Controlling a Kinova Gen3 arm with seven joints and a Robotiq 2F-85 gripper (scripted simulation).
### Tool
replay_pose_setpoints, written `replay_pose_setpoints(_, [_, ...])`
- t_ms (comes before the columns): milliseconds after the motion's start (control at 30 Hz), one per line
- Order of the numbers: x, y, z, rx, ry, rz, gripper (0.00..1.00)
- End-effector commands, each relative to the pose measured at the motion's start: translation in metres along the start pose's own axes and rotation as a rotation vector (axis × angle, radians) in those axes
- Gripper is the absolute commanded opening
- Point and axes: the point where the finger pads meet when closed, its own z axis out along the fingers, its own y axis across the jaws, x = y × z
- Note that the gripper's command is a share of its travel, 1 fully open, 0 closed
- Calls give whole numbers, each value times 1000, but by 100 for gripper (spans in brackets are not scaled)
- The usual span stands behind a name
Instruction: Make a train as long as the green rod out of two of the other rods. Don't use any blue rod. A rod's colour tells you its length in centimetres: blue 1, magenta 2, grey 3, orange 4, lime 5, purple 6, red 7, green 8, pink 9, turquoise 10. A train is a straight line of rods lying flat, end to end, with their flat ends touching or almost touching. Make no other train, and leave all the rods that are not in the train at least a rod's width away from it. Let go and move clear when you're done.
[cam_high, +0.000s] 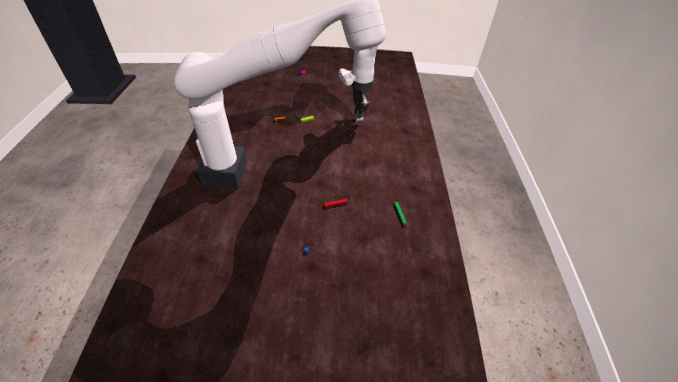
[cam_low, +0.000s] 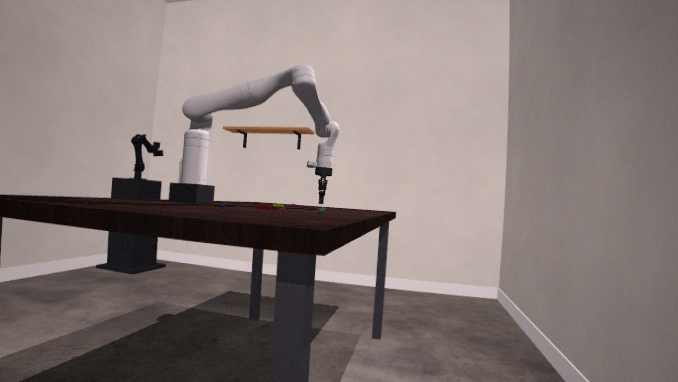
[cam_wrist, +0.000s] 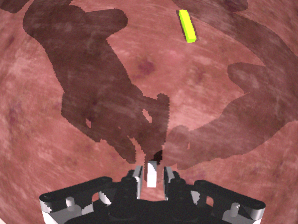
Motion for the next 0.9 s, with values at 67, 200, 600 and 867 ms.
replay_pose_setpoints(67, [-5, -1, -31, 0, -17, 3, 24])
replay_pose_setpoints(200, [-5, -1, -51, 0, -17, 3, 24])
replay_pose_setpoints(600, [-5, -1, -69, 0, -17, 3, 24])
replay_pose_setpoints(867, [-5, -1, -69, 0, -17, 3, 100])
